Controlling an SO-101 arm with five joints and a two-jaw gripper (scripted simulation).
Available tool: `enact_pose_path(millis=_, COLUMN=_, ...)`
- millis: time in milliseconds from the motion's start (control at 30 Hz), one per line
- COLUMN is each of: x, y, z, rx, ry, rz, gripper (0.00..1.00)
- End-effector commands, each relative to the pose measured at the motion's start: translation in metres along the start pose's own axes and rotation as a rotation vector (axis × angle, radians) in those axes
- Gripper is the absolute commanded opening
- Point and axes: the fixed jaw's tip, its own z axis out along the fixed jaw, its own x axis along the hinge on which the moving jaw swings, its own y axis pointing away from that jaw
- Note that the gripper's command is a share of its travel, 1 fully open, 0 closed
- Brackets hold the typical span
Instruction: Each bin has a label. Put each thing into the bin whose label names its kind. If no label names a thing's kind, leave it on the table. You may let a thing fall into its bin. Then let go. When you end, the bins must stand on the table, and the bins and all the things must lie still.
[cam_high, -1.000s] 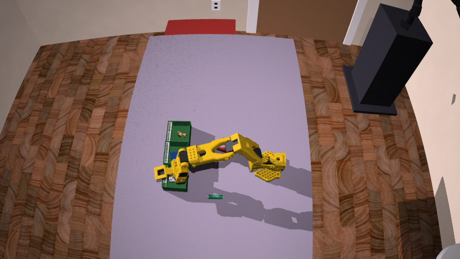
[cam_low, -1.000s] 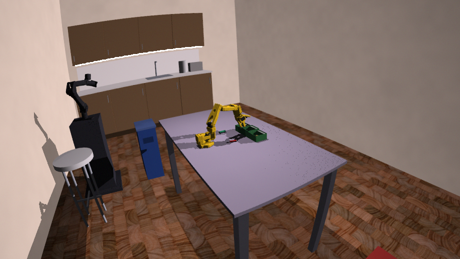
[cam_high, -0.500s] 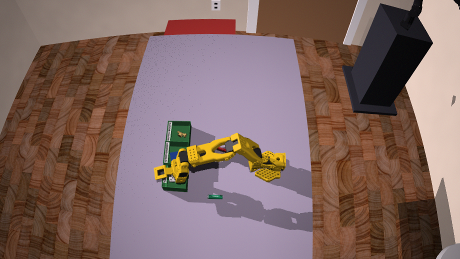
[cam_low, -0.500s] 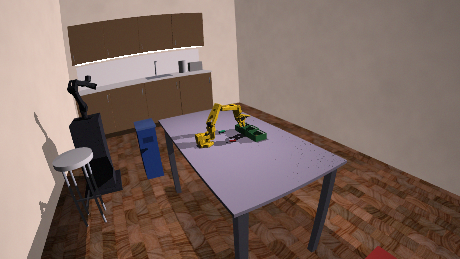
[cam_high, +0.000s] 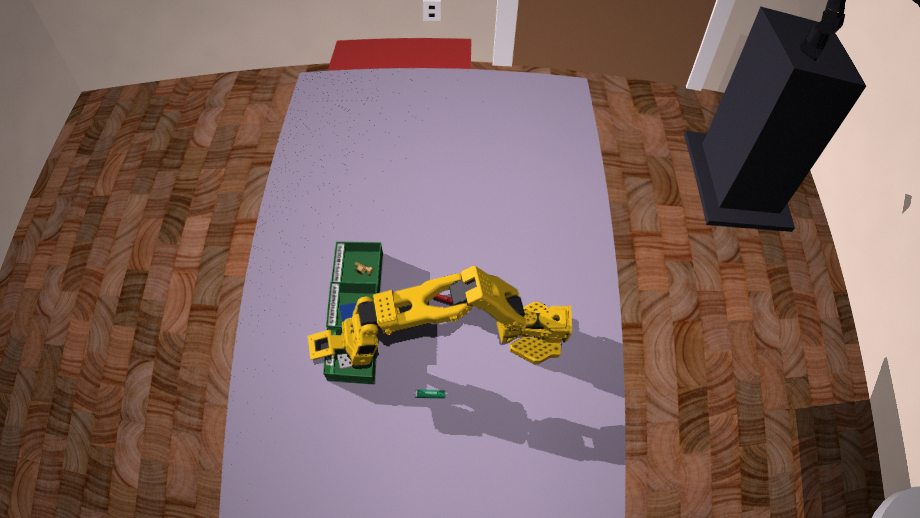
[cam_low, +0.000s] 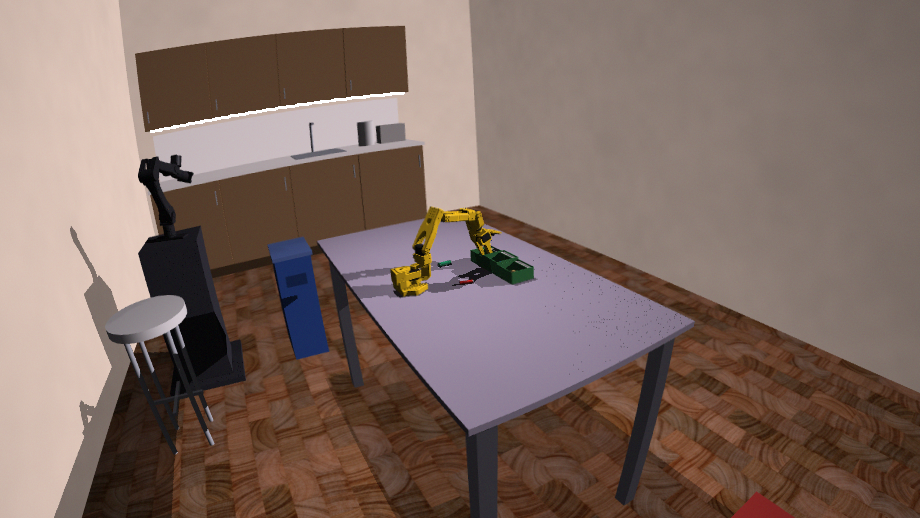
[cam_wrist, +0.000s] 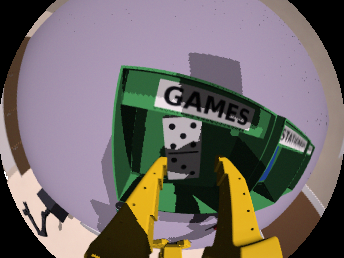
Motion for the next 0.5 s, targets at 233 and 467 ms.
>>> enact_pose_path(millis=233, x=-0.0098, y=-0.003, z=-0.0109, rx=0.001, ry=-0.06, rz=0.018, gripper=0.23)
enact_pose_path(millis=467, x=-0.0105, y=-0.003, z=-0.0169, rx=0.001, ry=-0.06, rz=0.018, gripper=0.23)
